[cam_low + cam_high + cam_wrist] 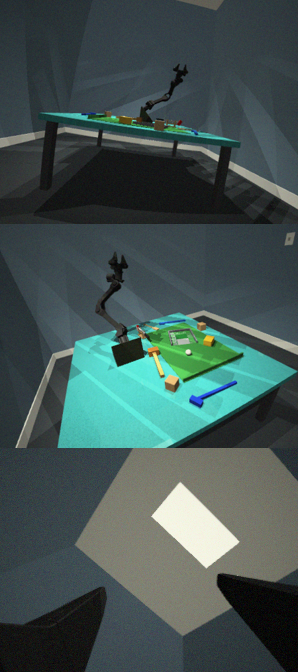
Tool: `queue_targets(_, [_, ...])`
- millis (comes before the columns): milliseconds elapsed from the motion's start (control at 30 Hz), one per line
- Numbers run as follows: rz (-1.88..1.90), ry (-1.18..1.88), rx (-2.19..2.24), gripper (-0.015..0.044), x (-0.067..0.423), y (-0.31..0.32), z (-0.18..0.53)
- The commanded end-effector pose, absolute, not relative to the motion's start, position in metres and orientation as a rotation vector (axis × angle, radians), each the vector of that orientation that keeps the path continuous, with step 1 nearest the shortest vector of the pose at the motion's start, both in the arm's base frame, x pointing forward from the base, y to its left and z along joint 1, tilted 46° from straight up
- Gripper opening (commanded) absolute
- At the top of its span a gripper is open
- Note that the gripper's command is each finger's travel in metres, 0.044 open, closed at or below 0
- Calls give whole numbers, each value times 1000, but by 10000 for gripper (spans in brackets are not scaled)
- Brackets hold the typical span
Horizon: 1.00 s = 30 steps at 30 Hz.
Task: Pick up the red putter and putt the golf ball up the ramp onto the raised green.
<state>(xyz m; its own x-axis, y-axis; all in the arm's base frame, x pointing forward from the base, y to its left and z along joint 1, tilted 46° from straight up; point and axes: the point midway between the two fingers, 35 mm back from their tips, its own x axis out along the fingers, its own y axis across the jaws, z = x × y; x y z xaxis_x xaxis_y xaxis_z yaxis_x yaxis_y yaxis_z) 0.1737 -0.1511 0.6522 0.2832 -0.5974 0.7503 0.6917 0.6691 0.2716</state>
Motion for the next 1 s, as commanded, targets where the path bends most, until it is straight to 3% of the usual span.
queue_targets(0, [-789,-731,-236,440,230,-152,621])
queue_targets(267, [-522,-317,-488,440,330,-130,532])
queue_targets(500, [-194,-21,-672,440,387,-91,433])
queue_targets(733, [193,202,-799,440,406,-40,328])
queue_targets(967, [640,345,-844,440,385,20,230])
